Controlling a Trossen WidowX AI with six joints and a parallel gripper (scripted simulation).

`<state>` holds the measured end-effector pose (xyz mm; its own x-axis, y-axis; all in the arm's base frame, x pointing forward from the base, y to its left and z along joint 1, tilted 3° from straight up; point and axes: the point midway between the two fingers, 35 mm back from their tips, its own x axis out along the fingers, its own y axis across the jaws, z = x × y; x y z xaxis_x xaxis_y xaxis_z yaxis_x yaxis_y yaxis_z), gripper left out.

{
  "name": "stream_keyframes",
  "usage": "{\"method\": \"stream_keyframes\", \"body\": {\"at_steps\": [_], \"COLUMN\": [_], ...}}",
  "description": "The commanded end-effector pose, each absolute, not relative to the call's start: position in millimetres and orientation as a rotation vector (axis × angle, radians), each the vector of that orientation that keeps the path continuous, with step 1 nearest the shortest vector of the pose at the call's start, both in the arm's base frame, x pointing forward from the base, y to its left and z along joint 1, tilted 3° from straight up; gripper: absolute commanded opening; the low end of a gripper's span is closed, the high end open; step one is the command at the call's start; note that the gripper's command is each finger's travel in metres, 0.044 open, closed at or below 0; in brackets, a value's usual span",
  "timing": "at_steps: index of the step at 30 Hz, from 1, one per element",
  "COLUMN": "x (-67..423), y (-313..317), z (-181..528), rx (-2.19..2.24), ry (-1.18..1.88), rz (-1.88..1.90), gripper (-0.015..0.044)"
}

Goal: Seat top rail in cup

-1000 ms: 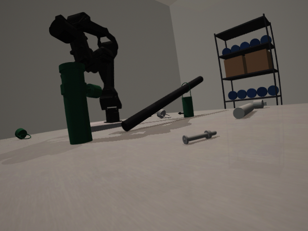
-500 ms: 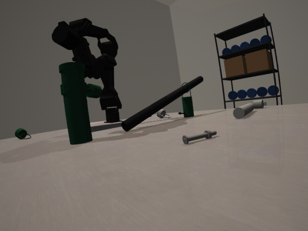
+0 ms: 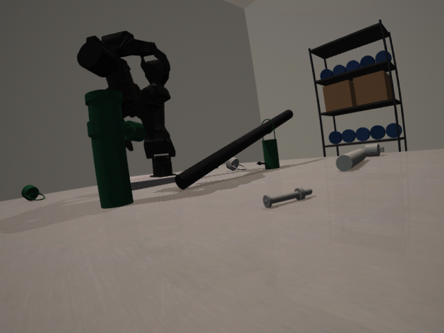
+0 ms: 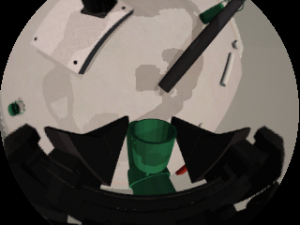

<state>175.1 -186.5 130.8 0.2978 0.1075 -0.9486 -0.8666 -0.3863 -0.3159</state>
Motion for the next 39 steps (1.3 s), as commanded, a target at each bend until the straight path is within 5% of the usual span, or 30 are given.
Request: {"method": "stream_keyframes", "body": {"at_steps": [1, 10, 39], "x": [175, 177, 200], "y": [-186, -185, -179], "z": [130, 130, 132], "rx": [-1.596, -1.586, -1.424], "ry": [0.713, 0.724, 0.886], "rz": [1.262, 1.251, 1.061], "gripper": [0.0177, 0.0, 0.0]}}
